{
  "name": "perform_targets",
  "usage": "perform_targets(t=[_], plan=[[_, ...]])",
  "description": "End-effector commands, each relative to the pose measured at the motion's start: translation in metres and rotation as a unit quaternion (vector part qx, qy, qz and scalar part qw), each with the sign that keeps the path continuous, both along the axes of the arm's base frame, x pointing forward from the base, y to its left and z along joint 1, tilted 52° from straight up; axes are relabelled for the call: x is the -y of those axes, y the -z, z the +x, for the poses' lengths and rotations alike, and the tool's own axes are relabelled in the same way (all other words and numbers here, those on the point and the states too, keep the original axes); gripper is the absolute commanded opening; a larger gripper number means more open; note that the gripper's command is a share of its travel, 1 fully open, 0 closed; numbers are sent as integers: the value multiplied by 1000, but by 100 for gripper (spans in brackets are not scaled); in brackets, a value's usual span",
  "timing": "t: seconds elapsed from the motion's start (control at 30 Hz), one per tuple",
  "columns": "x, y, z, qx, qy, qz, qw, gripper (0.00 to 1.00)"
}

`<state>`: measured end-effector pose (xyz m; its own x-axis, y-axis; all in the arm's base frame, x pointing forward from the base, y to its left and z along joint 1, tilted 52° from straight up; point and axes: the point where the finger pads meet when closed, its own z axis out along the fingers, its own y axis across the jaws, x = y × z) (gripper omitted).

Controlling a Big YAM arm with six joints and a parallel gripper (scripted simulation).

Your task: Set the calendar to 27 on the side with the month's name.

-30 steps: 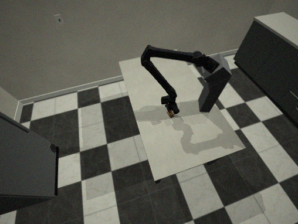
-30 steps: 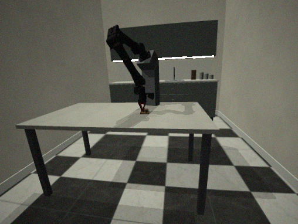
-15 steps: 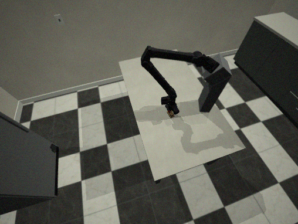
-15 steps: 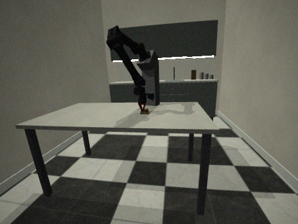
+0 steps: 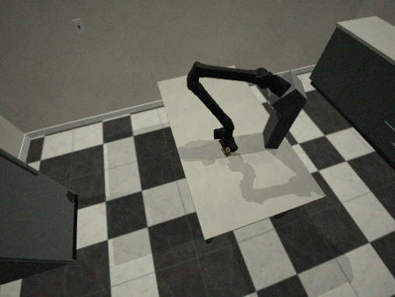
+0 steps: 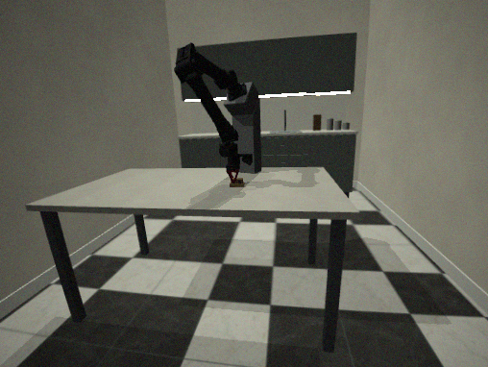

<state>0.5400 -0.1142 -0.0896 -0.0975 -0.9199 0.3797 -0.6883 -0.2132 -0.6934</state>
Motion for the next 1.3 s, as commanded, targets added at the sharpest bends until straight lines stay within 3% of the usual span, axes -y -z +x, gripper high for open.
perform_targets(t=[0.0, 1.27], plan=[[3, 10, -7, -10, -2, -1, 1000, 27], [3, 9, -4, -7, -2, -1, 1000, 27]])
